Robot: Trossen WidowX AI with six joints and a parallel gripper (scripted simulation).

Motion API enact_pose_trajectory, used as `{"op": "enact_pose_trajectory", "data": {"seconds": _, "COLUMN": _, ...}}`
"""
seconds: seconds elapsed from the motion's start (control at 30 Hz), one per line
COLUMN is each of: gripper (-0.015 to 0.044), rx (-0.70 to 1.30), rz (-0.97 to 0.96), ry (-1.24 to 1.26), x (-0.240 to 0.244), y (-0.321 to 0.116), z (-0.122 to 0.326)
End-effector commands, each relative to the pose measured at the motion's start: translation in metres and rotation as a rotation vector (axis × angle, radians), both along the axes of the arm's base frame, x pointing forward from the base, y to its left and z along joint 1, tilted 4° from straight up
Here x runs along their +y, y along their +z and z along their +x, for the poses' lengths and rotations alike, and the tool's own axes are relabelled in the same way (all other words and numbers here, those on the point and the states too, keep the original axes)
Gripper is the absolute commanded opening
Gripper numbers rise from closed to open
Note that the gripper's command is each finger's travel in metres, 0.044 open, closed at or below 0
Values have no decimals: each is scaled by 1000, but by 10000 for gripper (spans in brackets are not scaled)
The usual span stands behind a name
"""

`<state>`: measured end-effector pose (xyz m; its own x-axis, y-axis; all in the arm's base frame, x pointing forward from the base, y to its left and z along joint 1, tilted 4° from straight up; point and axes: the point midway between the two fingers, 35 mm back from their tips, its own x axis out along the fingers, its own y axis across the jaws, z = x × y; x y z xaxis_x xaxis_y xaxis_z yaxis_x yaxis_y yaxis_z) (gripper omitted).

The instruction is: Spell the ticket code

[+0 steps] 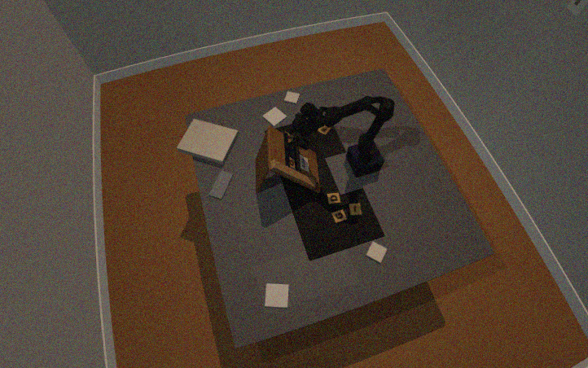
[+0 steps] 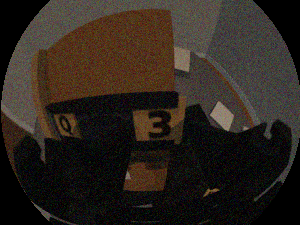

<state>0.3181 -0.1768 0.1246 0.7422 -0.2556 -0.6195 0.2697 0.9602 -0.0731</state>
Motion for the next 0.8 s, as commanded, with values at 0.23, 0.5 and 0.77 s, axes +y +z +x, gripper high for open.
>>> {"op": "enact_pose_trajectory", "data": {"seconds": 0.23, "gripper": 0, "rx": -3, "rz": 1, "ry": -7, "x": 4, "y": 0, "z": 1}}
{"op": "enact_pose_trajectory", "data": {"seconds": 0.5, "gripper": 0, "rx": -3, "rz": 1, "ry": -7, "x": 8, "y": 0, "z": 2}}
{"op": "enact_pose_trajectory", "data": {"seconds": 0.77, "gripper": 0, "rx": -3, "rz": 2, "ry": -7, "x": 13, "y": -1, "z": 4}}
